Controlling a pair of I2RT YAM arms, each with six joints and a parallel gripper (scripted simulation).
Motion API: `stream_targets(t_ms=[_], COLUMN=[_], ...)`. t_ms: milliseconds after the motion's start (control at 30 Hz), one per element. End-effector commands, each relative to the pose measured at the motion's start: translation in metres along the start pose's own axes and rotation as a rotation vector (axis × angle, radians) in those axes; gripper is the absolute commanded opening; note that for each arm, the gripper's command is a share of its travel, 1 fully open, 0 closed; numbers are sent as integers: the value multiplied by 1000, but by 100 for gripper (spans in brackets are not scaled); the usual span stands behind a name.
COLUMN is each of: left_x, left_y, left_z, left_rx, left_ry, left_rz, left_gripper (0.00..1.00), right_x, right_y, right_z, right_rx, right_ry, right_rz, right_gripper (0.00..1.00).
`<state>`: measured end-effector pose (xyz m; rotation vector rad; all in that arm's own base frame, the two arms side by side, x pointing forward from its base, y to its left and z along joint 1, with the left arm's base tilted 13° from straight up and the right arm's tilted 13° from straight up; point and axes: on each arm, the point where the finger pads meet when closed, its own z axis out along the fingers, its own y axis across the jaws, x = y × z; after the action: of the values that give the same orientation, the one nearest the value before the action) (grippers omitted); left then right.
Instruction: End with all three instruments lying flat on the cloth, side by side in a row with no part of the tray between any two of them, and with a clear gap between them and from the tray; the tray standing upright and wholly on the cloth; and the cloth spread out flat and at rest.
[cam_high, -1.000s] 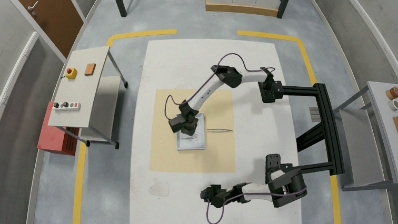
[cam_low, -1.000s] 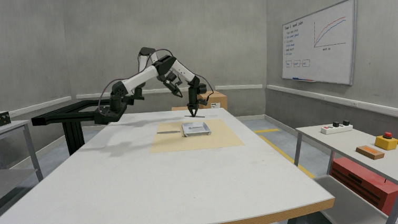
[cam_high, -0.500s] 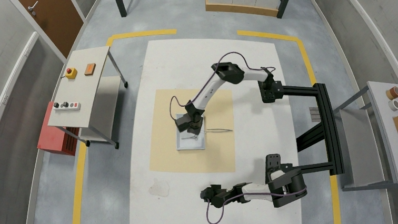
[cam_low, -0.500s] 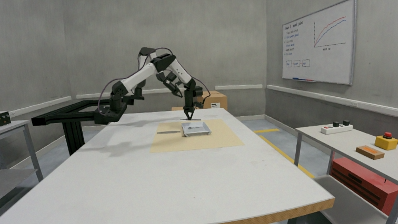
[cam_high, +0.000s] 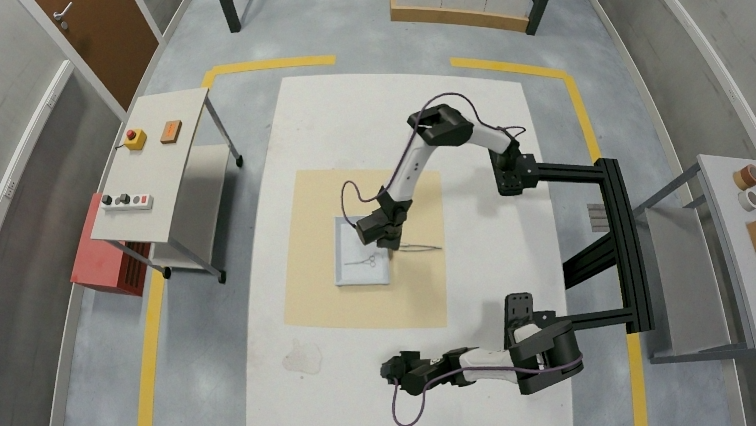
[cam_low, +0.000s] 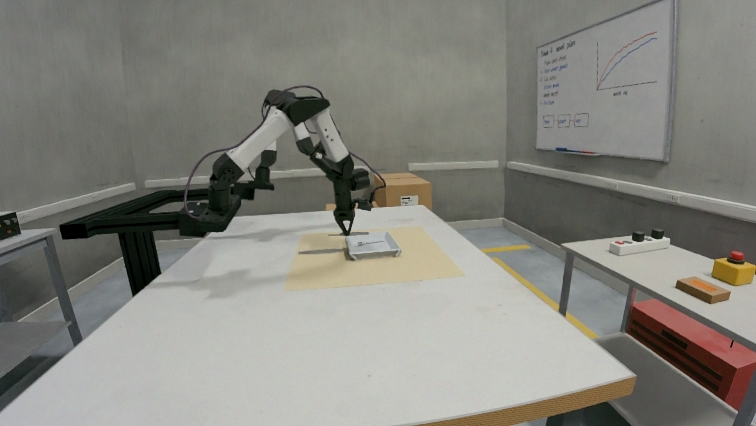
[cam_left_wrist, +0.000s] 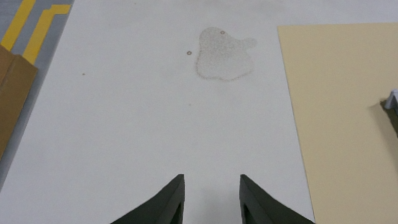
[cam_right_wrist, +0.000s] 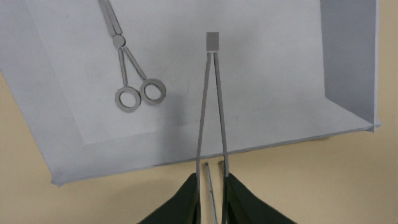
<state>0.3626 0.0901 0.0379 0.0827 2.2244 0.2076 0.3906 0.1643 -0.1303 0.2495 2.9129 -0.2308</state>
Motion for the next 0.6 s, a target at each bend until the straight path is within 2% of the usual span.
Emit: stream_targets(t_ms=[0, 167, 267, 300, 567], left_x=[-5, -5, -5, -5, -5], left_y=[0, 0, 0, 0, 0], left_z=[-1, -1, -1, -1, -1], left_rx=[0, 0, 0, 0, 0], left_ry=[-15, -15, -15, -15, -15], left_rz=[2, 2, 2, 2, 2], left_gripper=[33, 33, 33, 33, 33], right_x=[-6, 25, 28, 31, 71], right_y=[7, -9, -13, -30, -47], right_z=[-10, -5, -4, 5, 1], right_rx=[-75, -70, -64, -41, -47], right_ry=[-118, -106, -109, -90, -104], right_rz=[-55, -105, -110, -86, -170], right_gripper=[0, 0, 0, 0, 0])
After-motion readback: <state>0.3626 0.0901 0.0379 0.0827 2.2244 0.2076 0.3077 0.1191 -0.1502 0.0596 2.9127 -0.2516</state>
